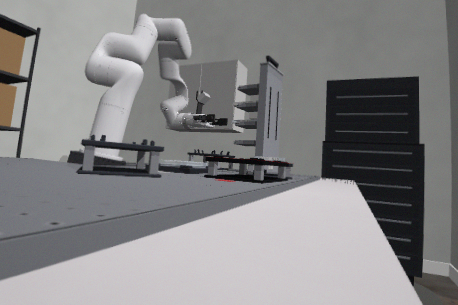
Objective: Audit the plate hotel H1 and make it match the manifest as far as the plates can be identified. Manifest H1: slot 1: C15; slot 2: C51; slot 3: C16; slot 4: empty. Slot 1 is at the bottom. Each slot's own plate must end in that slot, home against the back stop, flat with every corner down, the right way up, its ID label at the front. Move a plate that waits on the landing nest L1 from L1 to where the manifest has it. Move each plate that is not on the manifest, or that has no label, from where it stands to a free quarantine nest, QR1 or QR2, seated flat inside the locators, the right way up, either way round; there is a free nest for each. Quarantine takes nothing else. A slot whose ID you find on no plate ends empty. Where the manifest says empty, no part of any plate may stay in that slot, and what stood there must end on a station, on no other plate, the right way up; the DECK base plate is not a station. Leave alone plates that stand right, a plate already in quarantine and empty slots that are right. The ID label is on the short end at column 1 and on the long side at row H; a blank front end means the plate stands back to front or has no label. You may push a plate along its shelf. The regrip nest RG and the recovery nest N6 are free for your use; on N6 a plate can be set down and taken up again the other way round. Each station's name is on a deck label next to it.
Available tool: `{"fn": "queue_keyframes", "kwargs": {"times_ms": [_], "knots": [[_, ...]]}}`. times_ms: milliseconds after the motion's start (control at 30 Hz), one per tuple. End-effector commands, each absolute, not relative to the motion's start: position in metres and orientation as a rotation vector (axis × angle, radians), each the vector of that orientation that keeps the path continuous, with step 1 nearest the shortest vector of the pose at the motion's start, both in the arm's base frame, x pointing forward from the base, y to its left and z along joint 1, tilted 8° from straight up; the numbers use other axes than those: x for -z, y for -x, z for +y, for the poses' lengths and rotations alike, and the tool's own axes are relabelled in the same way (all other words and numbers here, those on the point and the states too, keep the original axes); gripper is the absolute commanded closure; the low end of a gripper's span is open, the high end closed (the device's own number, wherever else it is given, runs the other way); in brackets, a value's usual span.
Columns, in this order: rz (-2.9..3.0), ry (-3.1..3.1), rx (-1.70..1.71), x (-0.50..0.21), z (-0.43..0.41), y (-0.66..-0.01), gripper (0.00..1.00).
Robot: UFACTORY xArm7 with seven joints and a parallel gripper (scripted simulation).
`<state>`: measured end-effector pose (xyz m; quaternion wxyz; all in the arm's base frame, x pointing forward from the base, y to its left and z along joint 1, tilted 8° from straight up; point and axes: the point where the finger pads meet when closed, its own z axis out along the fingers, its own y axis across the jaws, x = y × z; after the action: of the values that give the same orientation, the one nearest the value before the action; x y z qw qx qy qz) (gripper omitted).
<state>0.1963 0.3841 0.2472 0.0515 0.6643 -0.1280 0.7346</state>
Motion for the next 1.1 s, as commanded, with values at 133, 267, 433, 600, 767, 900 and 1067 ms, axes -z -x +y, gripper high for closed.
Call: {"fn": "queue_keyframes", "kwargs": {"times_ms": [133, 267, 433, 600, 767, 900, 1067], "knots": [[-0.395, -2.022, -2.236, -0.248, 0.385, -0.194, 0.0], [-0.395, -2.022, -2.236, -0.248, 0.385, -0.194, 0.0], [-0.395, -2.022, -2.236, -0.248, 0.384, -0.2, 1.0], [-0.395, -2.022, -2.236, -0.247, 0.382, -0.205, 1.0], [-0.395, -2.022, -2.236, -0.247, 0.38, -0.213, 1.0], [-0.395, -2.022, -2.236, -0.246, 0.379, -0.219, 1.0], [-0.395, -2.022, -2.236, -0.246, 0.378, -0.224, 1.0]]}}
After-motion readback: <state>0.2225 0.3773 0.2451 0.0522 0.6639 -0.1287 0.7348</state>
